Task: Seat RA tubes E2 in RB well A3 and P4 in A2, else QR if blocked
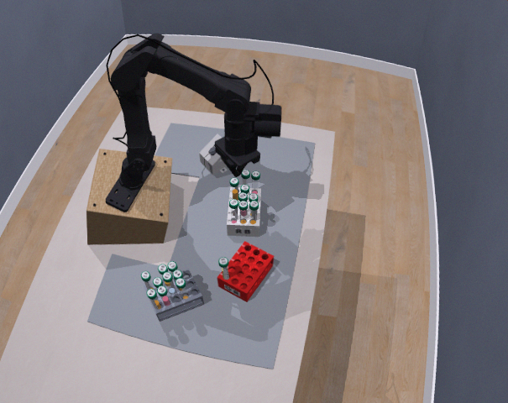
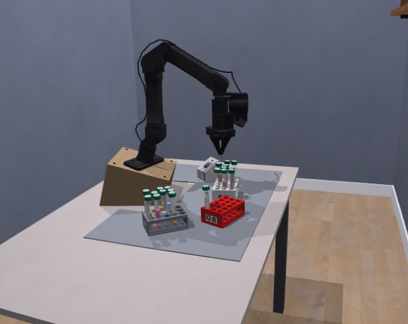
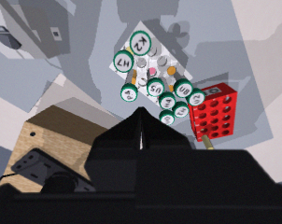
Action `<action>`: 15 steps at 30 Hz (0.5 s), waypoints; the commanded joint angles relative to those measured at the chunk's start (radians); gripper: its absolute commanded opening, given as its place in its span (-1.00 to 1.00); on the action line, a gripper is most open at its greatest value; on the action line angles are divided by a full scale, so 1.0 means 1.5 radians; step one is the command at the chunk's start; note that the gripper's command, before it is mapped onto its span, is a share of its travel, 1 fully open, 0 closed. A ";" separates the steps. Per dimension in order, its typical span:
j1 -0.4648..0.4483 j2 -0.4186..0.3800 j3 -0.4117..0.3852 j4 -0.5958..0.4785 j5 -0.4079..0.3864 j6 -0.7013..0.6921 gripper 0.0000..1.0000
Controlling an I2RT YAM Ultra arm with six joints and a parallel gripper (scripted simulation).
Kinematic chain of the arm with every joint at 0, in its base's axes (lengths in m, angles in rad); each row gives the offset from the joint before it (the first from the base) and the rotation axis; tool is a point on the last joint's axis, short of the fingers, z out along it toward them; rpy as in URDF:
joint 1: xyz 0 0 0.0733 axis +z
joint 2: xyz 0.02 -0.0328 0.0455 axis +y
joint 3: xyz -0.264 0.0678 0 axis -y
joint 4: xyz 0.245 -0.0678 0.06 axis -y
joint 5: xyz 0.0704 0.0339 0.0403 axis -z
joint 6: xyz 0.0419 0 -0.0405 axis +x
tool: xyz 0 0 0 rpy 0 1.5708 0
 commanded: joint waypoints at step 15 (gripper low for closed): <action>0.170 -0.020 0.016 -0.001 0.051 0.164 -1.00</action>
